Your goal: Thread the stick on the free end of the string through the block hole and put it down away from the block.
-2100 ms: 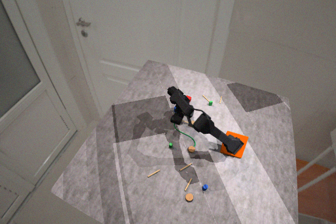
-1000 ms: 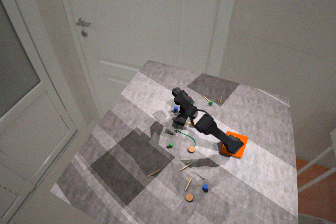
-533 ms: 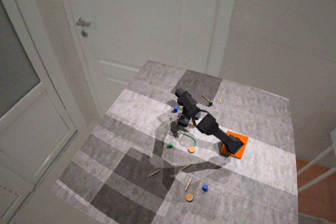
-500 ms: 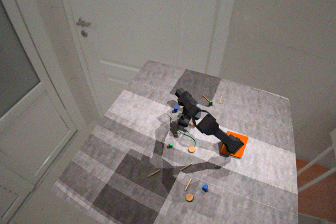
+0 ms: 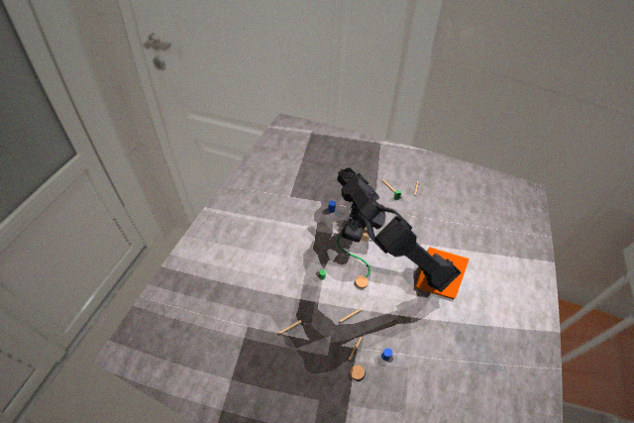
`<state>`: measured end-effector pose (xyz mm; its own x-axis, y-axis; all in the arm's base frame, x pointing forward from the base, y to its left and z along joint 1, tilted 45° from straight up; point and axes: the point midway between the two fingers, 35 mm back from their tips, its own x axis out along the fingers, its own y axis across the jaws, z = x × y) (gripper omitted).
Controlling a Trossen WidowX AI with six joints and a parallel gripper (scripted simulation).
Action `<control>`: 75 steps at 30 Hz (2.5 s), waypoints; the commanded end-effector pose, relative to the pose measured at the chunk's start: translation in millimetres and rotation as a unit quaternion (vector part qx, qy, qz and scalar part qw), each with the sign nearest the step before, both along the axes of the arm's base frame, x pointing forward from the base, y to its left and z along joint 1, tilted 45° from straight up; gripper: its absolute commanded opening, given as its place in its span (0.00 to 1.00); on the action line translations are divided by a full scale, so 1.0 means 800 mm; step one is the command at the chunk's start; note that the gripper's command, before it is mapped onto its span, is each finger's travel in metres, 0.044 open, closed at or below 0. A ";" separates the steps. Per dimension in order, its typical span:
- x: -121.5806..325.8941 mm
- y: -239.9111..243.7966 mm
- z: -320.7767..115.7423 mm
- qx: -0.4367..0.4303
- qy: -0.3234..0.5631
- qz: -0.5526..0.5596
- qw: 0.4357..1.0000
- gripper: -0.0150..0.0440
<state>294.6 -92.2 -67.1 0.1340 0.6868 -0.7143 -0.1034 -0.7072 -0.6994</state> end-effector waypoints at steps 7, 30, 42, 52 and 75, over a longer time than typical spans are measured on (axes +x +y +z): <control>-0.005 0.000 0.000 0.000 0.001 -0.001 1.000 0.39; -0.025 -0.068 0.067 -0.041 -0.179 0.179 0.967 0.46; -0.051 -0.063 0.064 -0.100 -0.505 0.533 0.672 0.46; -0.067 -0.058 0.063 -0.118 -0.633 0.669 0.371 0.46; -0.084 -0.053 0.062 -0.120 -0.686 0.718 -0.005 0.46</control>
